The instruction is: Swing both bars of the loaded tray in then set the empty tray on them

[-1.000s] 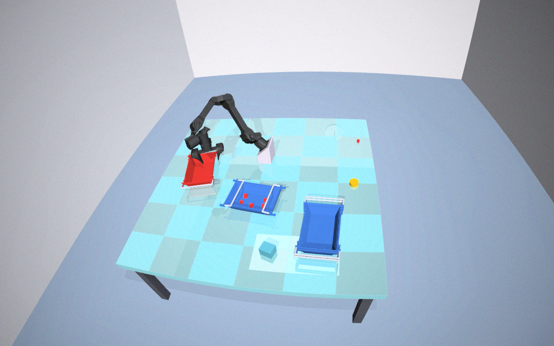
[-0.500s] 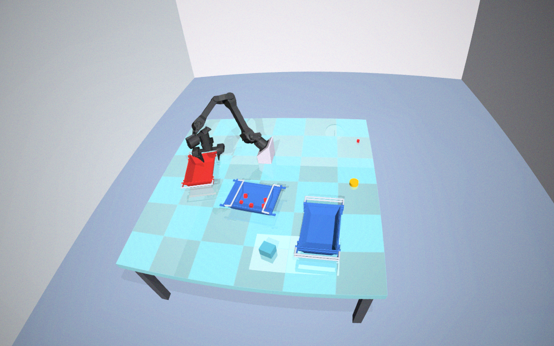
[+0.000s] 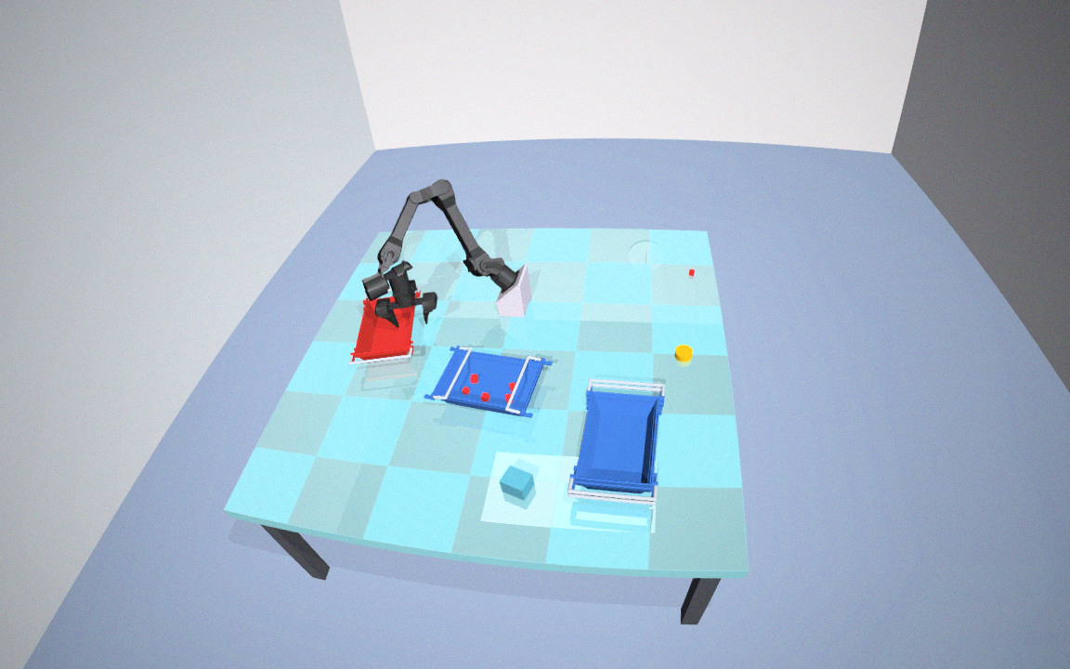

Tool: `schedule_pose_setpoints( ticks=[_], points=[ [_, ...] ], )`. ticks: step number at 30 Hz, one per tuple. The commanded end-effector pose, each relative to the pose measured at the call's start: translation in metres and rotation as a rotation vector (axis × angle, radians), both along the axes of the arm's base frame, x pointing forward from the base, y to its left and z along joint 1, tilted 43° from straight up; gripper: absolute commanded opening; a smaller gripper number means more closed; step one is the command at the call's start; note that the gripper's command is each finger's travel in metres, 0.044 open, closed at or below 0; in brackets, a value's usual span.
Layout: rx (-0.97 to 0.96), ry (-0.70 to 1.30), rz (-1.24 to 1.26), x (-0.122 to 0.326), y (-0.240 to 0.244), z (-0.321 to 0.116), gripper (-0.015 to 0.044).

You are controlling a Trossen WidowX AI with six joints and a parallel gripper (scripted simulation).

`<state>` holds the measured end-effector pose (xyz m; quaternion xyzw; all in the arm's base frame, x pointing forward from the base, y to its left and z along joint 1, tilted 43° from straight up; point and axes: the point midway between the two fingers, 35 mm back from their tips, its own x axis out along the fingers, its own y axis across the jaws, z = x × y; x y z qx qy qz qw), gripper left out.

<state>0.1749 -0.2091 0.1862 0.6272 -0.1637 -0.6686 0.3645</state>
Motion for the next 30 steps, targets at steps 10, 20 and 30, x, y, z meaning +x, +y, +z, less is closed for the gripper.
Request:
schedule_pose_setpoints(
  ticks=[10, 20, 30],
  points=[
    [0.001, 0.011, 0.005, -0.0028, -0.0167, -0.0203, 0.0440],
    [0.001, 0.011, 0.005, -0.0028, -0.0167, -0.0203, 0.0337],
    [0.001, 0.011, 0.005, -0.0028, -0.0167, -0.0203, 0.0207]
  ],
)
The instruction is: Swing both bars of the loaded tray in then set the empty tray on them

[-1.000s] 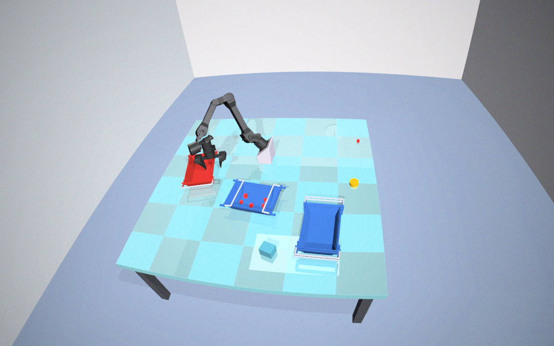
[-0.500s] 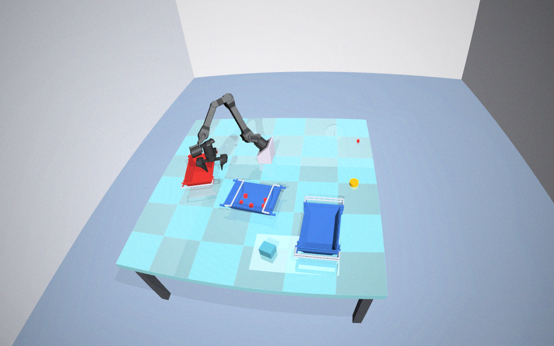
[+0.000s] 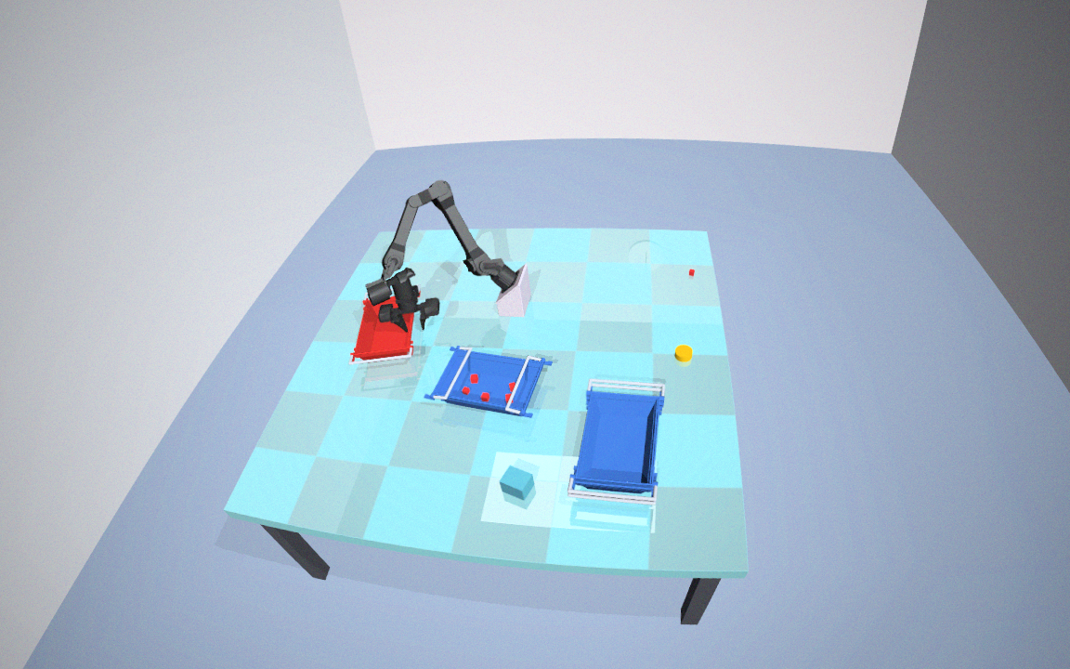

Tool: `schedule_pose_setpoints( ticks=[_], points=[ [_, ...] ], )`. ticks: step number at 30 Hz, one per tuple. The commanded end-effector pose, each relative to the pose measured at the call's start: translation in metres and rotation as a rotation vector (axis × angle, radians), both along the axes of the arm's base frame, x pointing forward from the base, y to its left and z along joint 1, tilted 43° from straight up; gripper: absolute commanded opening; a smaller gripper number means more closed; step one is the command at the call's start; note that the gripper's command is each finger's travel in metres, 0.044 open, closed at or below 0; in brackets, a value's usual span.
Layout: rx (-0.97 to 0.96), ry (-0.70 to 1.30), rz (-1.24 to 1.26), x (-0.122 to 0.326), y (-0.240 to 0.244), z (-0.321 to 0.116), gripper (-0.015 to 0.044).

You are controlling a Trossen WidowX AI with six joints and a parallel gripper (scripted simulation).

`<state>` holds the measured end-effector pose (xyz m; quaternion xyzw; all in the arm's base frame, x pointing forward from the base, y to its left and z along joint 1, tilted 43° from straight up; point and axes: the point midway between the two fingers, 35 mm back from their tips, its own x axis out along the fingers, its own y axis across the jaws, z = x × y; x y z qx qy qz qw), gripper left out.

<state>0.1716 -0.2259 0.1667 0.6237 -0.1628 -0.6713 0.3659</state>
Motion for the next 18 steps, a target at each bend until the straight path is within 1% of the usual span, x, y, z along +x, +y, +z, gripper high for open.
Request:
schedule_pose_setpoints(
  ticks=[1, 18],
  points=[
    [0.003, 0.002, 0.005, 0.0005, 0.0001, -0.0008, 0.0200],
    [0.003, 0.002, 0.005, 0.0005, 0.0001, -0.0008, 0.0087]
  ],
)
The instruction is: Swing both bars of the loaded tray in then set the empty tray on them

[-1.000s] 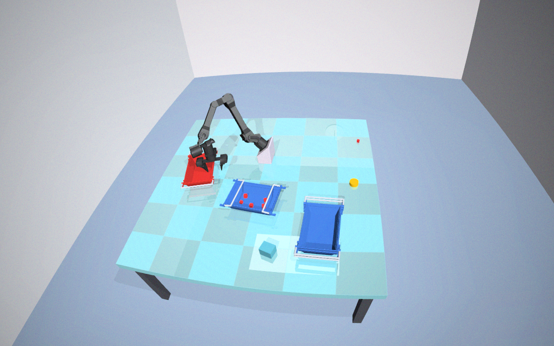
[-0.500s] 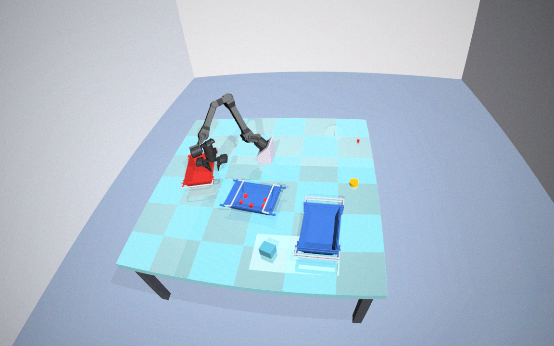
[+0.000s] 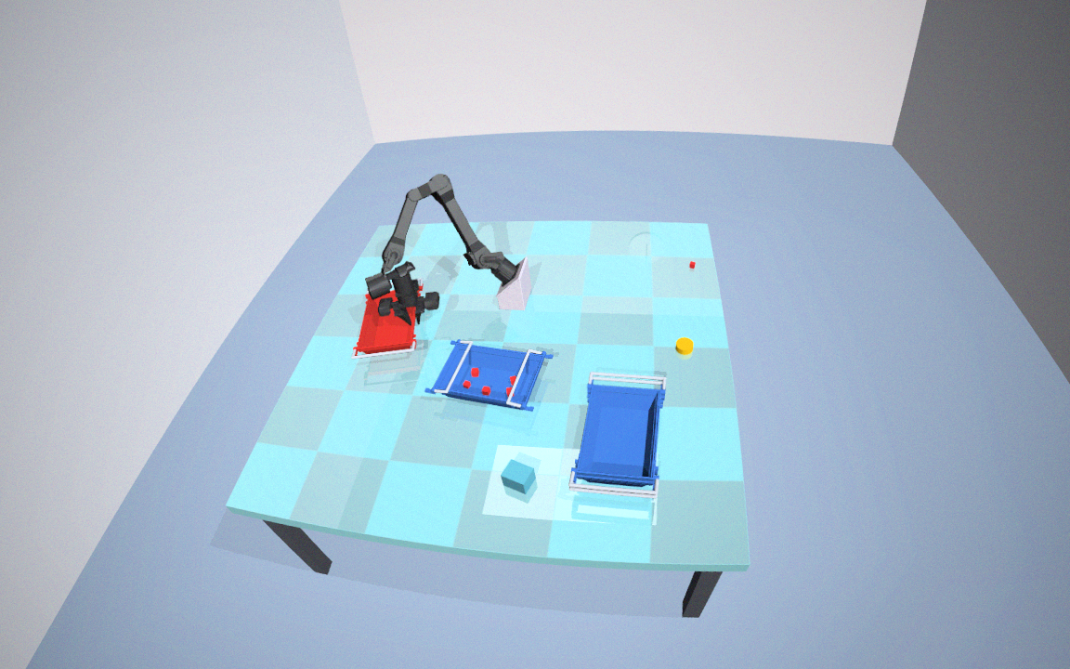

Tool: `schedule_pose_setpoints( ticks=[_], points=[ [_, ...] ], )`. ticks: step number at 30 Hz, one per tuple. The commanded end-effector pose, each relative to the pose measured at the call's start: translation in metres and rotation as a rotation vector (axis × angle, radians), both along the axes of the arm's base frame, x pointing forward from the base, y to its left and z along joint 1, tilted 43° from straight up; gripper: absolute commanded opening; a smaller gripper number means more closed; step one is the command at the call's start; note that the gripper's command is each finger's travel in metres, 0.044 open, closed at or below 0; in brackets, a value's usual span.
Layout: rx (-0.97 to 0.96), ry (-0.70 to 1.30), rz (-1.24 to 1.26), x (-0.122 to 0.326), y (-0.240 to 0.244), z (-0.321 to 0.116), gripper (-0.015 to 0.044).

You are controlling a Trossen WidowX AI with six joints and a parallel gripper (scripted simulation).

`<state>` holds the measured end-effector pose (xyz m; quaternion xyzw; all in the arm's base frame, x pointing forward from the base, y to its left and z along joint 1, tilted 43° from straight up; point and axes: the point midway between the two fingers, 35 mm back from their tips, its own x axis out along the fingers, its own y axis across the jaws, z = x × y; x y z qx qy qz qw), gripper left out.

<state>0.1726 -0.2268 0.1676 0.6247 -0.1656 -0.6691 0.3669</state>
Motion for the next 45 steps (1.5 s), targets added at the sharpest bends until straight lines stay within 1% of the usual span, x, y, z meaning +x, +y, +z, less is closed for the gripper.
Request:
schedule_pose_setpoints(
  ticks=[1, 13, 28, 37, 45],
  points=[
    [0.008, 0.008, 0.006, 0.000, 0.001, -0.002, 0.0080],
    [0.009, 0.007, 0.005, 0.000, 0.004, 0.002, 0.0000],
    [0.014, 0.007, 0.005, -0.003, 0.054, 0.053, 0.0000],
    [0.014, 0.007, 0.005, -0.004, 0.057, 0.057, 0.0000],
    [0.022, 0.008, 0.004, -0.001, 0.077, 0.080, 0.0000]
  ],
)
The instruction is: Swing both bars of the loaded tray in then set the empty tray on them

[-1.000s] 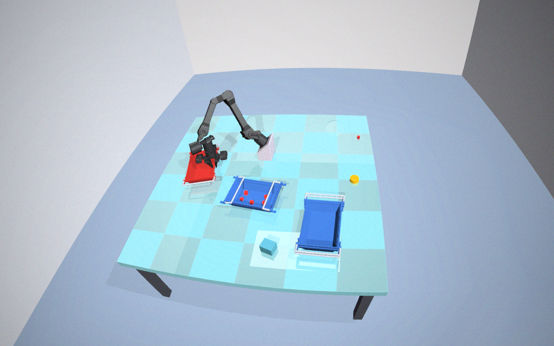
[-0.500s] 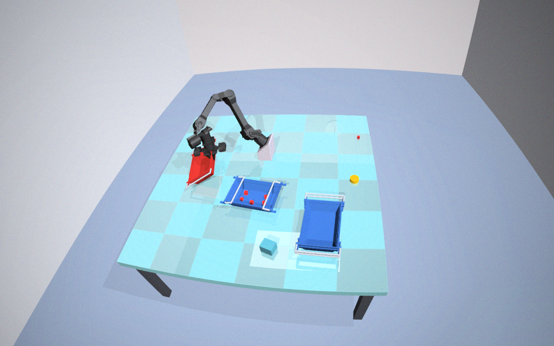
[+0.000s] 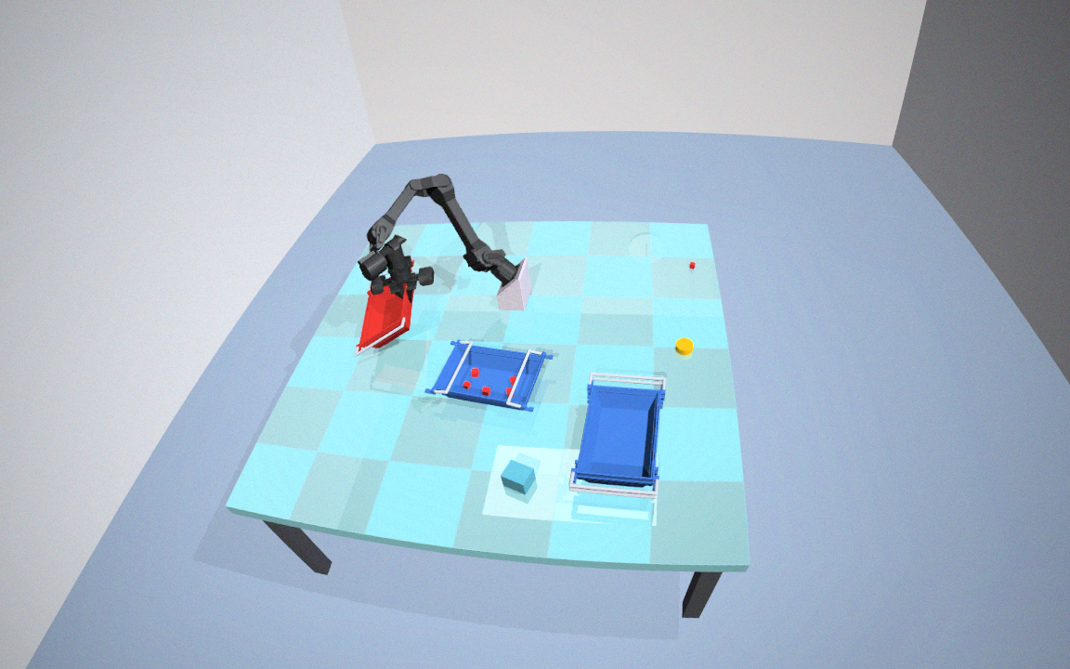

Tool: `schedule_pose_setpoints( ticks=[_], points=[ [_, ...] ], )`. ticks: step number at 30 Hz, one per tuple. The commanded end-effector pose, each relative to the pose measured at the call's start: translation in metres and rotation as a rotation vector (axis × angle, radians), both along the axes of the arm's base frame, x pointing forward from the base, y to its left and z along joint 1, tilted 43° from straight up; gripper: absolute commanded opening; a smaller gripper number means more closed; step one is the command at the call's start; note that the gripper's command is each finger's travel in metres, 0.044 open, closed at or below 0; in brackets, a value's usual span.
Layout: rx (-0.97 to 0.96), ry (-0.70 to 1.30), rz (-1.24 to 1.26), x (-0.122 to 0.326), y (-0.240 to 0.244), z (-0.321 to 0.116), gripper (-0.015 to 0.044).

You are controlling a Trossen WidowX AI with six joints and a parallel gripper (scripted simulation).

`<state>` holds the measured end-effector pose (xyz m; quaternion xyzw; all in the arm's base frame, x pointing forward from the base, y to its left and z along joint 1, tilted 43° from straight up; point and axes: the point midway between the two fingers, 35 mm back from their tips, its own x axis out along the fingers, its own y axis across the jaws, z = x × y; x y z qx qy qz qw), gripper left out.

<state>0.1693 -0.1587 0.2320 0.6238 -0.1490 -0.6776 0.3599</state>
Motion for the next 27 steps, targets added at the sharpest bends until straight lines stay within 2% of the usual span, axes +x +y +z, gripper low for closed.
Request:
schedule_pose_setpoints(
  ticks=[1, 8, 27],
  points=[
    [-0.011, -0.014, -0.001, 0.002, 0.011, 0.019, 0.0000],
    [-0.015, -0.013, 0.001, 0.000, 0.028, 0.042, 0.0000],
    [-0.015, -0.013, 0.001, 0.000, 0.028, 0.042, 0.0000]
  ],
)
